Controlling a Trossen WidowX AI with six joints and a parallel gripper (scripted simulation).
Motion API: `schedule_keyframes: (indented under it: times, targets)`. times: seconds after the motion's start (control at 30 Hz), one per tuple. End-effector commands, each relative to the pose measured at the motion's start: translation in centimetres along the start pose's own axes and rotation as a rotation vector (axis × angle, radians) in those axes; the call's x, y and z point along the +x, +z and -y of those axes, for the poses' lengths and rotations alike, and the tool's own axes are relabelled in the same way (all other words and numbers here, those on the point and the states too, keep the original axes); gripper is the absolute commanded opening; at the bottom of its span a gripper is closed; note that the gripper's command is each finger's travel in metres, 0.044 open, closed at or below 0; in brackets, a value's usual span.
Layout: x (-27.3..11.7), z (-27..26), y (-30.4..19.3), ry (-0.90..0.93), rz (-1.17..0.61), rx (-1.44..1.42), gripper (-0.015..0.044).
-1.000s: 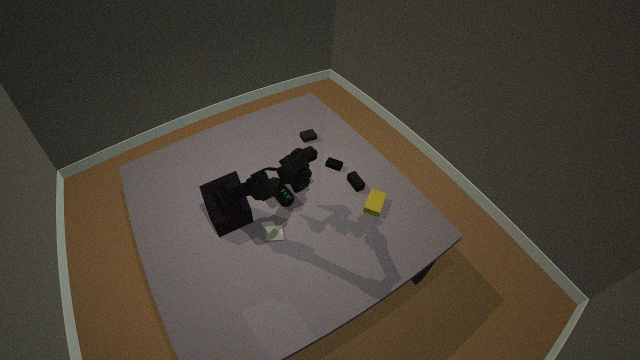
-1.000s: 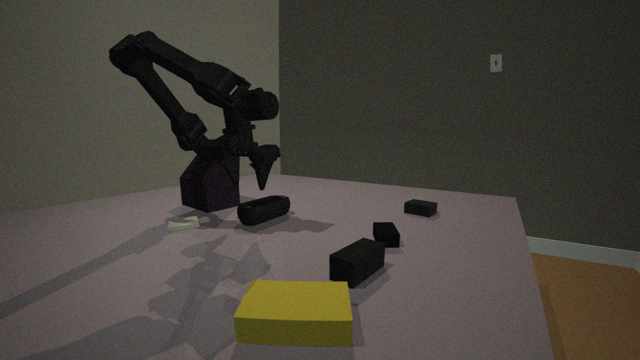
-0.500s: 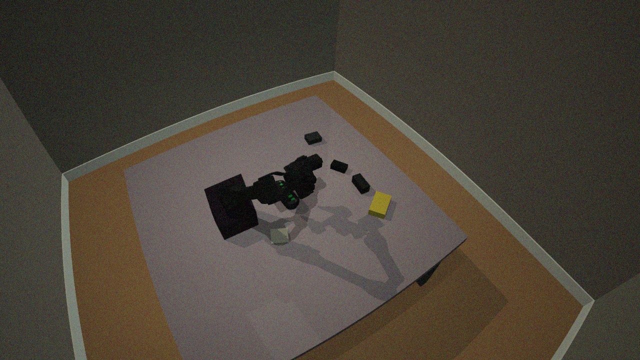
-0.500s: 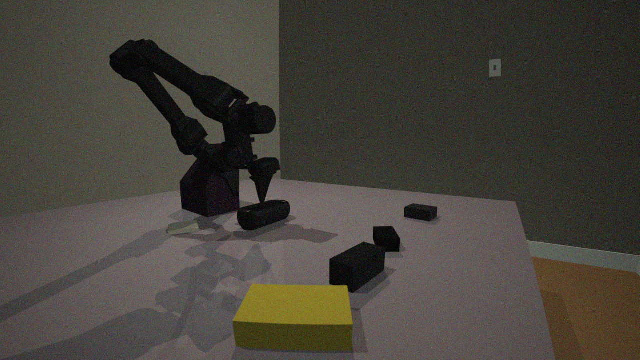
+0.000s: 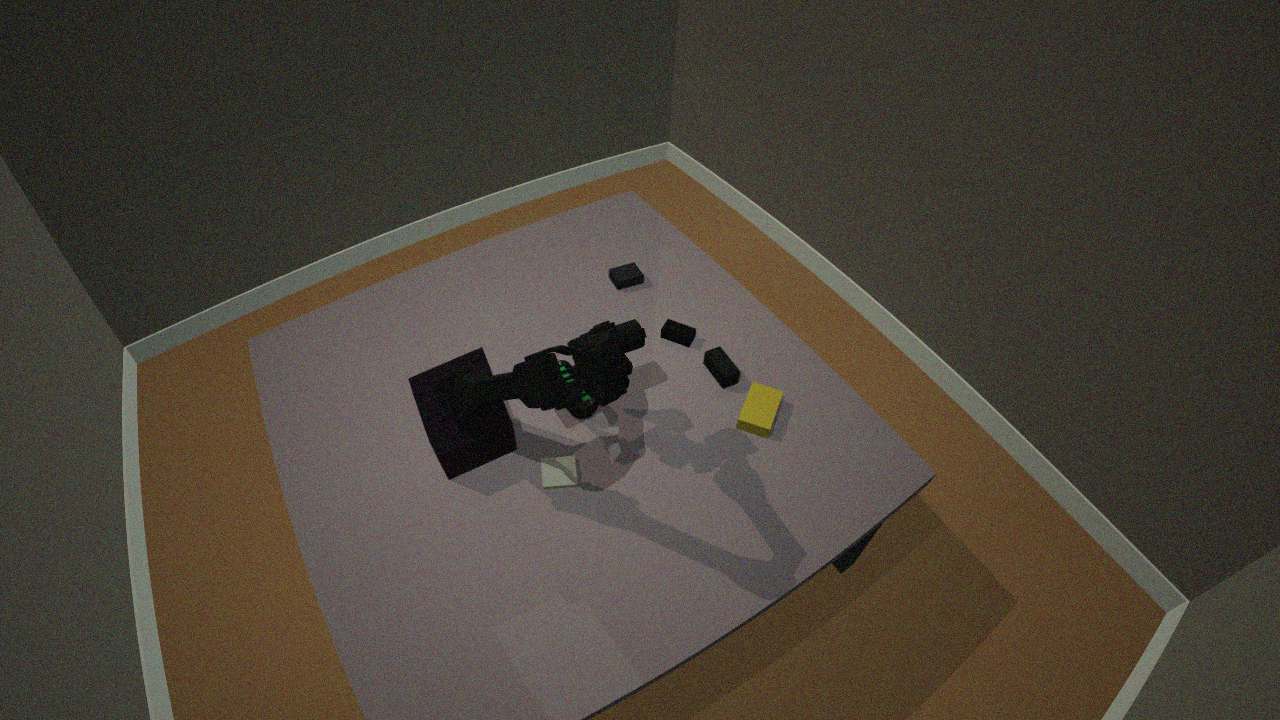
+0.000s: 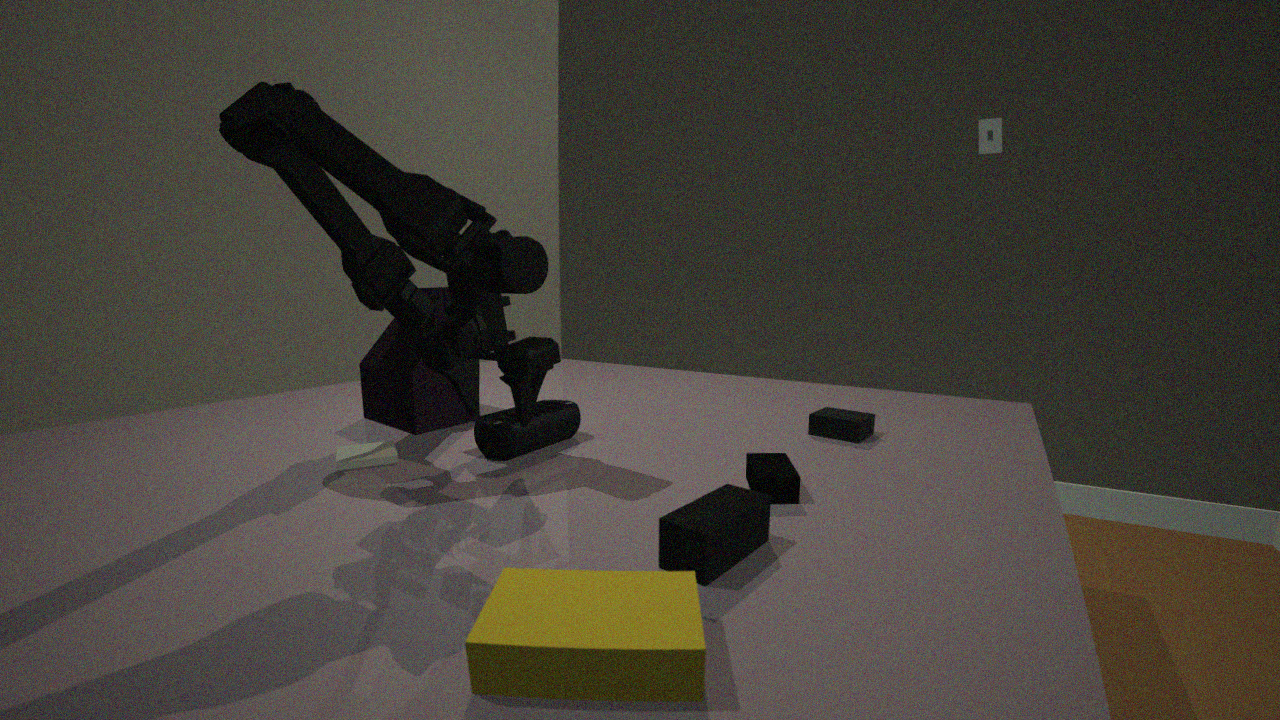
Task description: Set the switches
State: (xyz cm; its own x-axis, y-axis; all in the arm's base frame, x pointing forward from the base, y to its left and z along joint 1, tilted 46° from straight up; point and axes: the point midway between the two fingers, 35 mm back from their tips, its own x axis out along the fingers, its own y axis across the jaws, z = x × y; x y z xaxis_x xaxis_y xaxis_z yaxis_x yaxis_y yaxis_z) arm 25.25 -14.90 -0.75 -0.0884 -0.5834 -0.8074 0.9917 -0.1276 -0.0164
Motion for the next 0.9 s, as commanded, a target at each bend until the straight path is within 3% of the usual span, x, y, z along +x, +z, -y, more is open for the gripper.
schedule_keyframes:
  times: [0.0, 0.23, 0.4, 0.87]
  targets:
    - [0.73, 0.21, -0.02, -0.003, -0.003, -0.008, 0.044]
    - [1.58, 0.31, 0.16, -0.003, -0.002, -0.008, 0.044]
    - [1.58, 0.31, 0.16, -0.003, -0.002, -0.008, 0.0328]
    - [1.57, 0.31, 0.15, -0.003, -0.002, -0.008, 0.0327]
